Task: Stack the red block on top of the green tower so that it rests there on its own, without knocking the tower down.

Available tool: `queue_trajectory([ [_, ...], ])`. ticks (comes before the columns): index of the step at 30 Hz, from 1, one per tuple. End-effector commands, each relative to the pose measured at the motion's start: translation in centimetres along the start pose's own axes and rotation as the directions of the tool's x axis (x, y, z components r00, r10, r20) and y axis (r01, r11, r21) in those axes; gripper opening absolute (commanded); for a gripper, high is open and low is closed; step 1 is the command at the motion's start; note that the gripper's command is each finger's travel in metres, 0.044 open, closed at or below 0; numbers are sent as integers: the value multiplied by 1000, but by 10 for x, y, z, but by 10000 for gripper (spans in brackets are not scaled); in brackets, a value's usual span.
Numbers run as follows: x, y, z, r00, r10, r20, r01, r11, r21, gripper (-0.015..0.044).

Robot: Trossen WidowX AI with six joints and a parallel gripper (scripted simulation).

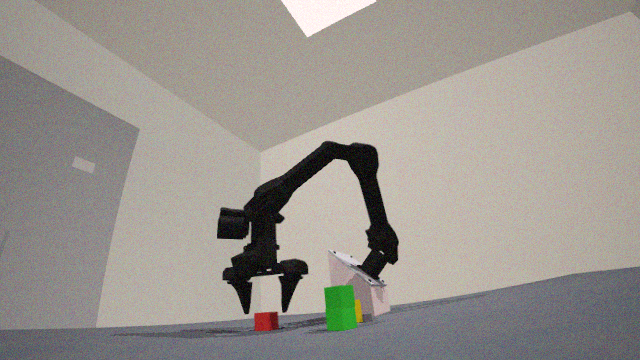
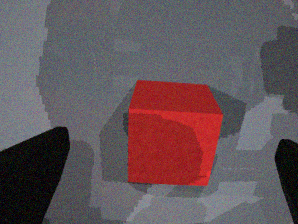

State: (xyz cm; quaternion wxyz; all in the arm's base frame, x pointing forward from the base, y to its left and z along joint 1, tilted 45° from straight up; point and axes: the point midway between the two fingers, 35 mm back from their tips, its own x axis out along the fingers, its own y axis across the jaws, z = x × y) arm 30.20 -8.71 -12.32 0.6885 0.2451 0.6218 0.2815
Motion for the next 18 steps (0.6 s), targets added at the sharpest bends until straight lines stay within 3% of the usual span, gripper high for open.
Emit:
queue_trajectory([
  [1, 8, 1, -2, 1000, 6, 0, -6, 1000, 7, 440],
  [18, 25, 2, -2, 1000, 7, 0, -7, 1000, 7, 440],
])
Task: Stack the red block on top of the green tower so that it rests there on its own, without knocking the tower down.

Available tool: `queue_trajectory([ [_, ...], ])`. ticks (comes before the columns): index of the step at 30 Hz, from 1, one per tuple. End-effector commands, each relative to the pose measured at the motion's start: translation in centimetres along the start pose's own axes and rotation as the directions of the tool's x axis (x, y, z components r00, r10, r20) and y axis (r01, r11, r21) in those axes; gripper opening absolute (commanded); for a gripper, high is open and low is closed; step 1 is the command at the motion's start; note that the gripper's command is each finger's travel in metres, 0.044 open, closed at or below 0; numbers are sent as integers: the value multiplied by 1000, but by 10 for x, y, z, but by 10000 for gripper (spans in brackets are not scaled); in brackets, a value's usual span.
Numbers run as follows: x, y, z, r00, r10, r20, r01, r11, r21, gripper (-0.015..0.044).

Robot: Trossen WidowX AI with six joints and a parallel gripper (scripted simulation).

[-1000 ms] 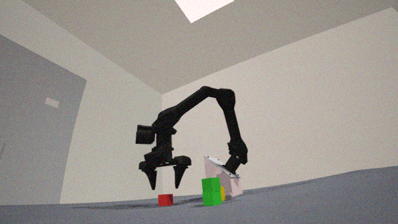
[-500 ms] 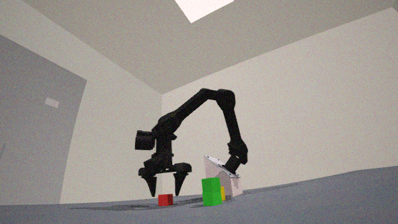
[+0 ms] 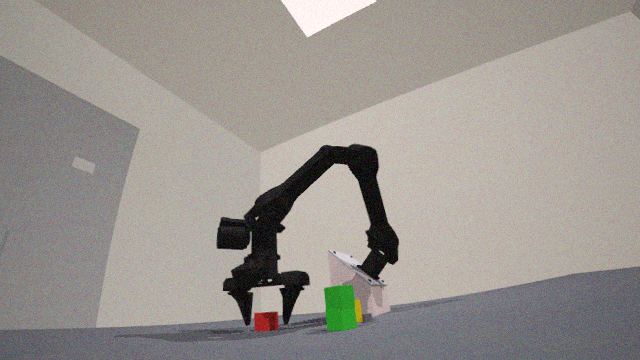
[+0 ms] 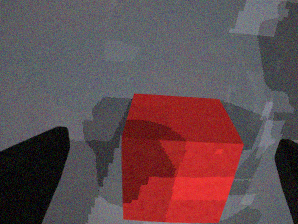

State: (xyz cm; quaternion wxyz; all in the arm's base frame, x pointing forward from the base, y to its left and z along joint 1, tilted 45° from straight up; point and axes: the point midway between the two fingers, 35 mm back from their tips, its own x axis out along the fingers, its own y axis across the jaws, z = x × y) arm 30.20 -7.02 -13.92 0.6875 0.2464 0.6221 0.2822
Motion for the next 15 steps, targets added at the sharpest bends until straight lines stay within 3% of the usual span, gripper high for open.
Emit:
queue_trajectory([
  [1, 1, 1, -1, 1000, 4, 1, -4, 1000, 5, 440],
  [10, 1, 1, -1, 1000, 4, 1, -4, 1000, 5, 440],
  [15, 1, 1, -1, 1000, 4, 1, -4, 1000, 5, 309],
])
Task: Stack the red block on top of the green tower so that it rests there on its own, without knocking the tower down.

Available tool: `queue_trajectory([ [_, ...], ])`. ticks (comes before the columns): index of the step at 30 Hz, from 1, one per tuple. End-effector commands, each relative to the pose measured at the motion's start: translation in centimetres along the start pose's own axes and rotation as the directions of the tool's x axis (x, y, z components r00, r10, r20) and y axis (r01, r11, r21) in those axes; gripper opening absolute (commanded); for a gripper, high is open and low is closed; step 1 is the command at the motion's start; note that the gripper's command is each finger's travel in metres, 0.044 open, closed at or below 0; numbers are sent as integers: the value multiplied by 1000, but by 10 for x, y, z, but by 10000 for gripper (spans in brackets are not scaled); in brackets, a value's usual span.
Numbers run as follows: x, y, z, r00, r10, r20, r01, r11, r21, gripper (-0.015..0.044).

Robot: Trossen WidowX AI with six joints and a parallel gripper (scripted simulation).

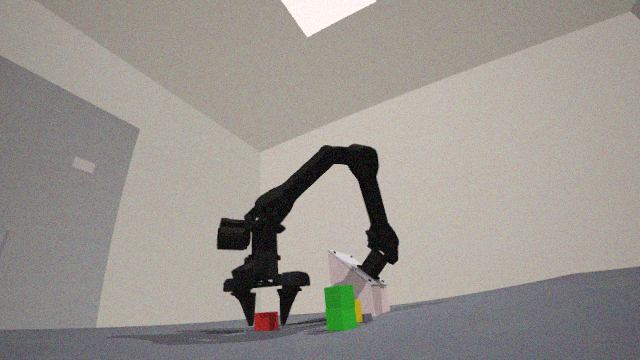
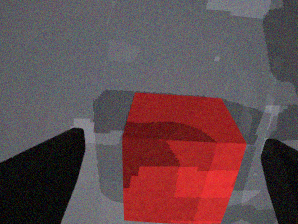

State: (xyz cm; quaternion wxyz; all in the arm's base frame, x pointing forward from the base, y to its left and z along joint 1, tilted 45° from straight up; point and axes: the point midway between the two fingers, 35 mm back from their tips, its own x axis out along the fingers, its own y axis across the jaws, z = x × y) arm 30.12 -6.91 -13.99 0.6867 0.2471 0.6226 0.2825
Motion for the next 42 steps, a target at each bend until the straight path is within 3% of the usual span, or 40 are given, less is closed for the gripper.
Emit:
queue_trajectory([
  [1, 0, 0, 0, 1000, 3, 3, -3, 1000, 4, 282],
  [6, 0, 0, 0, 1000, 3, 3, -3, 1000, 4, 151],
  [14, 0, 0, 0, 1000, 3, 3, -3, 1000, 4, 98],
  [18, -10, 0, 0, 1000, 2, 2, -2, 1000, 4, 0],
  [42, -118, -1, 0, 1000, -2, 1, 2, 1000, 5, 0],
])
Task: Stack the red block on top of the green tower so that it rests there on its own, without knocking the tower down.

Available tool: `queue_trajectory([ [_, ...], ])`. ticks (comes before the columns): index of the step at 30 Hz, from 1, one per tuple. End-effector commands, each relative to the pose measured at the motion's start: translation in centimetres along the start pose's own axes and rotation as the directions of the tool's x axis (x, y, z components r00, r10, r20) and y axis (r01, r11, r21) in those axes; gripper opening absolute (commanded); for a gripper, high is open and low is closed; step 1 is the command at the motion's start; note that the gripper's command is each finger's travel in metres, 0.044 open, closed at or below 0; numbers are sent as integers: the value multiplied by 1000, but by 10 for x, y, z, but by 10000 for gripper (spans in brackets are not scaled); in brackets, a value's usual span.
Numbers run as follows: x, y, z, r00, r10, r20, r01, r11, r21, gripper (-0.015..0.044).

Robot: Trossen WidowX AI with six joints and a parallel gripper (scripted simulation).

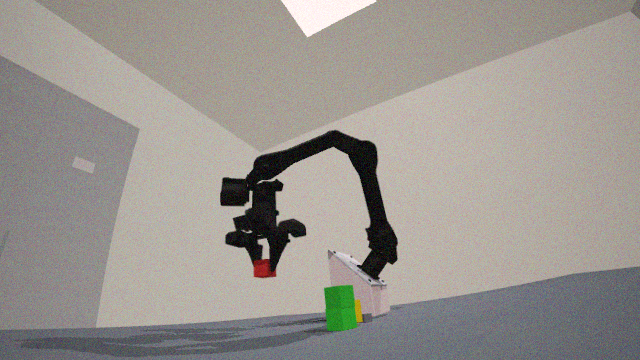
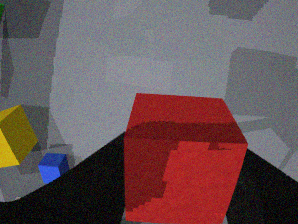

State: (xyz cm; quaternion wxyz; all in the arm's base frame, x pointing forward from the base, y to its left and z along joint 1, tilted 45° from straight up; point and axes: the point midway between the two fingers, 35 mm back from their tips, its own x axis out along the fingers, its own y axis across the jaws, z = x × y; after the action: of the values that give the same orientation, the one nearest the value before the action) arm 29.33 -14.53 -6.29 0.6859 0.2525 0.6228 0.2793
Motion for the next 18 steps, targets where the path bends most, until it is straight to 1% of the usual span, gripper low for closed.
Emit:
queue_trajectory([
  [1, -9, 0, 1, 1000, -4, -2, 4, 1000, -7, 0],
  [3, -5, 0, 0, 1000, -2, 2, 2, 1000, -2, 0],
  [8, -9, 4, 3, 1000, -6, -2, 6, 1000, -7, 0],
  [18, -12, 70, 33, 1000, -14, -1, 14, 1000, -3, 0],
])
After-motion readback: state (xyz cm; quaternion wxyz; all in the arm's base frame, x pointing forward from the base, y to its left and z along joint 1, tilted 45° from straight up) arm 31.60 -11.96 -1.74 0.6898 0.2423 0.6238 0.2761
